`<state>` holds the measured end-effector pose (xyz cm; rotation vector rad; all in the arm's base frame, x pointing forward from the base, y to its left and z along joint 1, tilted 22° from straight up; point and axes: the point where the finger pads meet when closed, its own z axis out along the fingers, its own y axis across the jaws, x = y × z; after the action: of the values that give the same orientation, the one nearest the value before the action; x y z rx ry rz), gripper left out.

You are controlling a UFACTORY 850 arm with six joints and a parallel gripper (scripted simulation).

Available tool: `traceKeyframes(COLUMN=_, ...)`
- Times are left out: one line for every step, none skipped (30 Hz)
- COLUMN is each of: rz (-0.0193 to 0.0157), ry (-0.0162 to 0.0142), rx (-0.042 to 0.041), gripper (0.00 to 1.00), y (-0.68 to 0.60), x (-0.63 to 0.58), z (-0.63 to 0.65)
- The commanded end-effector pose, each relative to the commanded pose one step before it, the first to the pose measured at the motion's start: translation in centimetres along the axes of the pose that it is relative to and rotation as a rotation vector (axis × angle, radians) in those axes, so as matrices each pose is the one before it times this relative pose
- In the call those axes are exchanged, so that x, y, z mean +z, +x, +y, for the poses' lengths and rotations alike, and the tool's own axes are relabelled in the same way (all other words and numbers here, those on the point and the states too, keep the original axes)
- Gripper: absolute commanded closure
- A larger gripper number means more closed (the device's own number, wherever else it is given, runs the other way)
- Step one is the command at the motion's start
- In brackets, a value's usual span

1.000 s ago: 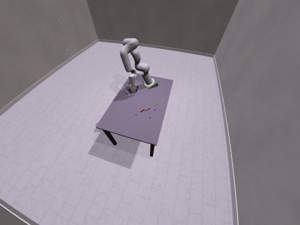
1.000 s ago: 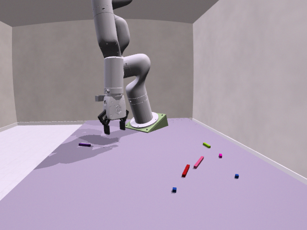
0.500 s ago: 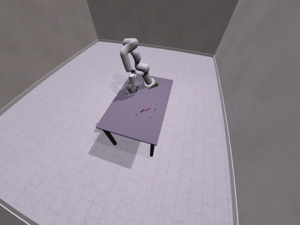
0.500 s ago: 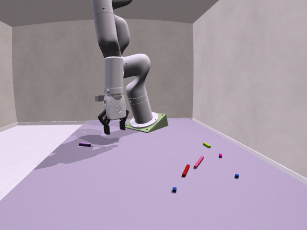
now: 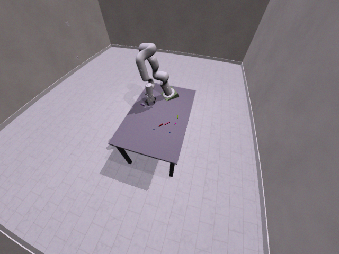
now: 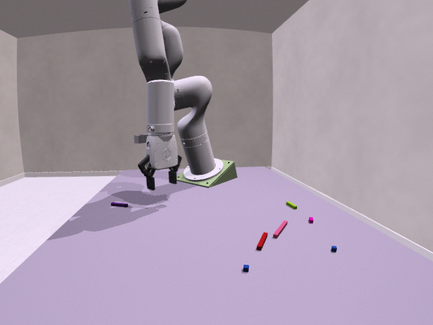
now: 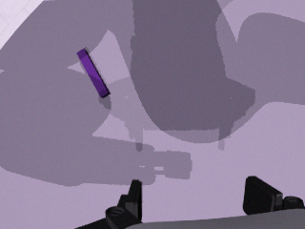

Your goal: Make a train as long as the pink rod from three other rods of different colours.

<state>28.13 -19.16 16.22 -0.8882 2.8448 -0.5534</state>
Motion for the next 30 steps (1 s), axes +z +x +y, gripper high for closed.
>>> traceKeyframes(rz=-0.00044, ry=0.00086, rx=0.00011, gripper=0.0, y=-0.022, x=-0.018, z=-0.045)
traceKeyframes(rz=0.0, ry=0.0, rx=0.0, gripper=0.0, y=0.0, x=0.0, z=0.0)
traceKeyframes(rz=0.0, ry=0.0, rx=0.0, gripper=0.0, y=0.0, x=0.0, z=0.0)
traceKeyframes(rz=0.0, ry=0.0, rx=0.0, gripper=0.0, y=0.0, x=0.0, z=0.0)
traceKeyframes(rz=0.0, ry=0.0, rx=0.0, gripper=0.0, y=0.0, x=0.0, z=0.0)
traceKeyframes(rz=0.0, ry=0.0, rx=0.0, gripper=0.0, y=0.0, x=0.0, z=0.0)
traceKeyframes(rz=0.0, ry=0.0, rx=0.0, gripper=0.0, y=0.0, x=0.0, z=0.0)
traceKeyframes(rz=0.0, ry=0.0, rx=0.0, gripper=0.0, y=0.0, x=0.0, z=0.0)
traceKeyframes(rz=0.0, ry=0.0, rx=0.0, gripper=0.0, y=0.0, x=0.0, z=0.0)
traceKeyframes(rz=0.0, ry=0.0, rx=0.0, gripper=0.0, y=0.0, x=0.0, z=0.0)
traceKeyframes(rz=0.00001, ry=0.00005, rx=0.00035, gripper=0.0, y=-0.004, x=0.0, z=-0.005)
traceKeyframes(rz=0.00006, ry=0.00037, rx=0.00236, gripper=0.0, y=-0.024, x=0.0, z=-0.036)
traceKeyframes(rz=0.00016, ry=0.00095, rx=0.0061, gripper=0.0, y=-0.062, x=0.001, z=-0.092)
traceKeyframes(rz=0.00028, ry=0.00175, rx=0.01129, gripper=0.0, y=-0.117, x=0.002, z=-0.17)
traceKeyframes(rz=0.0004, ry=0.00272, rx=0.01768, gripper=0.0, y=-0.187, x=0.003, z=-0.262)
traceKeyframes(rz=0.00049, ry=0.00381, rx=0.02501, gripper=0.0, y=-0.273, x=0.005, z=-0.362)
traceKeyframes(rz=0.00051, ry=0.00495, rx=0.03304, gripper=0.0, y=-0.375, x=0.007, z=-0.463)
traceKeyframes(rz=0.00043, ry=0.00608, rx=0.04156, gripper=0.0, y=-0.495, x=0.01, z=-0.556)
traceKeyframes(rz=0.0, ry=0.0, rx=0.0, gripper=0.0, y=0.0, x=0.0, z=0.0)
traceKeyframes(rz=0.0, ry=0.0, rx=0.0, gripper=0.0, y=0.0, x=0.0, z=0.0)
traceKeyframes(rz=0.00023, ry=0.00714, rx=0.05036, gripper=0.0, y=-0.633, x=0.015, z=-0.631)
traceKeyframes(rz=-0.00011, ry=0.00807, rx=0.05926, gripper=0.0, y=-0.787, x=0.02, z=-0.68)
traceKeyframes(rz=-0.00041, ry=0.00675, rx=0.05196, gripper=0.0, y=-0.729, x=0.02, z=-0.533)
traceKeyframes(rz=-0.00031, ry=0.00333, rx=0.02653, gripper=0.0, y=-0.387, x=0.011, z=-0.244)
traceKeyframes(rz=-0.0005, ry=0.00424, rx=0.03485, gripper=0.0, y=-0.517, x=0.015, z=-0.299)
traceKeyframes(rz=-0.00068, ry=0.00456, rx=0.03886, gripper=0.0, y=-0.589, x=0.017, z=-0.302)
traceKeyframes(rz=-0.00079, ry=0.00435, rx=0.03864, gripper=0.0, y=-0.597, x=0.018, z=-0.266)
traceKeyframes(rz=-0.00086, ry=0.00406, rx=0.0377, gripper=0.0, y=-0.591, x=0.017, z=-0.225)
traceKeyframes(rz=-0.00094, ry=0.00385, rx=0.03738, gripper=0.0, y=-0.594, x=0.018, z=-0.19)
traceKeyframes(rz=-0.00101, ry=0.00367, rx=0.0374, gripper=0.0, y=-0.599, x=0.018, z=-0.157)
